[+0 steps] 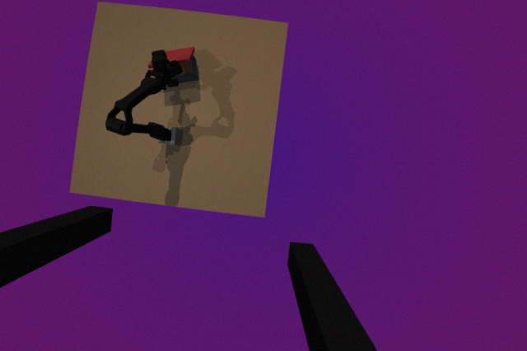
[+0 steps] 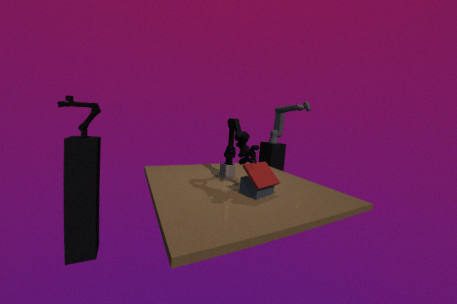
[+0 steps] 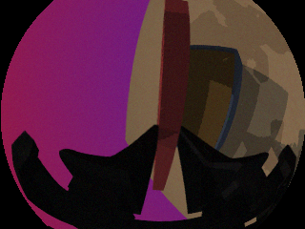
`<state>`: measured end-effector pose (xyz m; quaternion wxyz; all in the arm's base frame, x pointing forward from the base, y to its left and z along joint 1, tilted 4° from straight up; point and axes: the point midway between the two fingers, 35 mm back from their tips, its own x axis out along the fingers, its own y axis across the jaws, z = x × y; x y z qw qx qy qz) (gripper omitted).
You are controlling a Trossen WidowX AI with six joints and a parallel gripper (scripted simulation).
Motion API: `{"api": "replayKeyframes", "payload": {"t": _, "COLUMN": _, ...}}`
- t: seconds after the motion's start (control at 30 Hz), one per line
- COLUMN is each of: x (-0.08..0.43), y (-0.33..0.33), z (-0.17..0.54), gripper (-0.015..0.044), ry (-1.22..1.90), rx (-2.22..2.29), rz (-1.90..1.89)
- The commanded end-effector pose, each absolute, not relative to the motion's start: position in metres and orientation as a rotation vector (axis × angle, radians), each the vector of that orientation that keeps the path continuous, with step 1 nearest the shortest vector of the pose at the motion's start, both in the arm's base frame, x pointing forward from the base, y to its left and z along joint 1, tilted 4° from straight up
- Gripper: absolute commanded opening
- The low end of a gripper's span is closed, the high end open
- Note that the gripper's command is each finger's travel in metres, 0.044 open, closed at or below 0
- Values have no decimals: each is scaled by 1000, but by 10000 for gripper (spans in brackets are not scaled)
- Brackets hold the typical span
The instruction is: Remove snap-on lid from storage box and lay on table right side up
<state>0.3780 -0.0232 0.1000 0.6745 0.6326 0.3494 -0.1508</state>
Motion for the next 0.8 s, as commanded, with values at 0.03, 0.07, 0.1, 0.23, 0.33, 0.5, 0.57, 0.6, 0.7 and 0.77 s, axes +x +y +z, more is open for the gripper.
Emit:
{"api": "replayKeyframes", "payload": {"t": 0.03, "x": 386, "y": -23, "z": 111, "gripper": 0, "ry": 771, "rx": 1425, "rz": -335}}
{"api": "replayKeyframes", "payload": {"t": 0.07, "x": 387, "y": -23, "z": 112, "gripper": 0, "ry": 771, "rx": 1425, "rz": -335}}
{"api": "replayKeyframes", "payload": {"t": 0.1, "x": 387, "y": -23, "z": 113, "gripper": 0, "ry": 771, "rx": 1425, "rz": -335}}
{"api": "replayKeyframes", "payload": {"t": 0.23, "x": 388, "y": -23, "z": 118, "gripper": 0, "ry": 771, "rx": 1425, "rz": -334}}
{"api": "replayKeyframes", "payload": {"t": 0.33, "x": 388, "y": -23, "z": 122, "gripper": 0, "ry": 771, "rx": 1425, "rz": -334}}
{"api": "replayKeyframes", "payload": {"t": 0.5, "x": 388, "y": -23, "z": 129, "gripper": 0, "ry": 771, "rx": 1425, "rz": -334}}
{"api": "replayKeyframes", "payload": {"t": 0.57, "x": 388, "y": -23, "z": 132, "gripper": 0, "ry": 771, "rx": 1425, "rz": -334}}
{"api": "replayKeyframes", "payload": {"t": 0.6, "x": 388, "y": -23, "z": 133, "gripper": 0, "ry": 771, "rx": 1425, "rz": -334}}
{"api": "replayKeyframes", "payload": {"t": 0.7, "x": 389, "y": -23, "z": 137, "gripper": 0, "ry": 771, "rx": 1425, "rz": -334}}
{"api": "replayKeyframes", "payload": {"t": 0.77, "x": 389, "y": -23, "z": 139, "gripper": 0, "ry": 771, "rx": 1425, "rz": -334}}
